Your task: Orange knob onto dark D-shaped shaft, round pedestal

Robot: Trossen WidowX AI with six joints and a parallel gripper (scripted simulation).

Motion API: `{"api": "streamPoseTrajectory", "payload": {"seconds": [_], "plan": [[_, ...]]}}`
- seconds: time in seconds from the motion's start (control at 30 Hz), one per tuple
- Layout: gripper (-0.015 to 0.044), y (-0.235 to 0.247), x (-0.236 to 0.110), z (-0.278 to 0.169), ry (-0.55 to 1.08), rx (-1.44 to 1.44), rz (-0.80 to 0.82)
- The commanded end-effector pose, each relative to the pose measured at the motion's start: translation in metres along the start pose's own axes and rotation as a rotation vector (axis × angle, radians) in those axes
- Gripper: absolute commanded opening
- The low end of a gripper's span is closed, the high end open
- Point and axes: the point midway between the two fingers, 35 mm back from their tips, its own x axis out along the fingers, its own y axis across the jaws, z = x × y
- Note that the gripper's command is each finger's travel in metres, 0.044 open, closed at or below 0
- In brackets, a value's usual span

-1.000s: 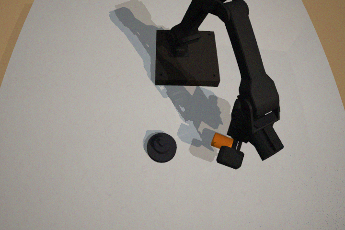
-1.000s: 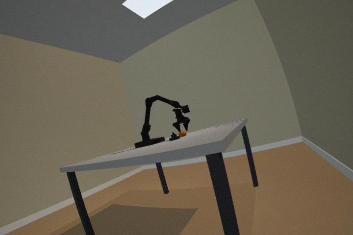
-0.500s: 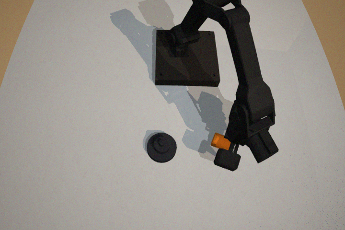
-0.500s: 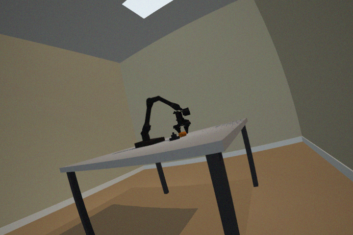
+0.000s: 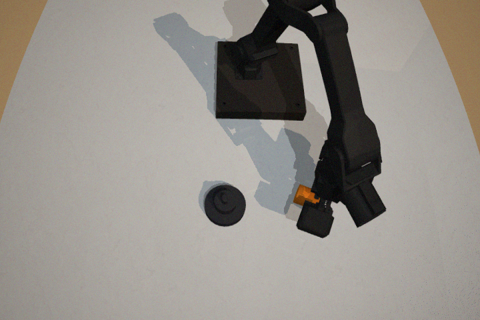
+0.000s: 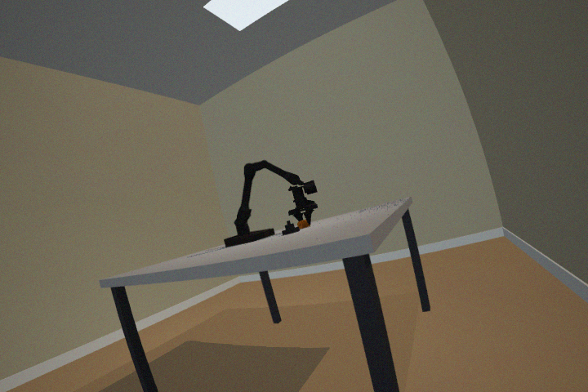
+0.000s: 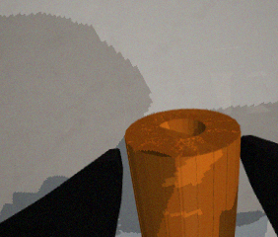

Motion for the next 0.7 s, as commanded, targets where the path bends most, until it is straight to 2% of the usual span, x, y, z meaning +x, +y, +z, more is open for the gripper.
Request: {"api": "streamPoseTrajectory", "payload": {"seconds": [0.0, 0.33, 0.5, 0.67], "plan": [[0.024, 0.0001, 0.0006, 0.0002, -0.001, -0.002, 0.0], [0.018, 0.0001, 0.0006, 0.0002, -0.001, -0.002, 0.0], [0.0179, 0.0, -0.0004, -0.0007, -0.018, -0.001, 0.0], [0.0179, -0.0002, -0.0041, -0.0051, -0.105, 0.0, 0.001]]}}
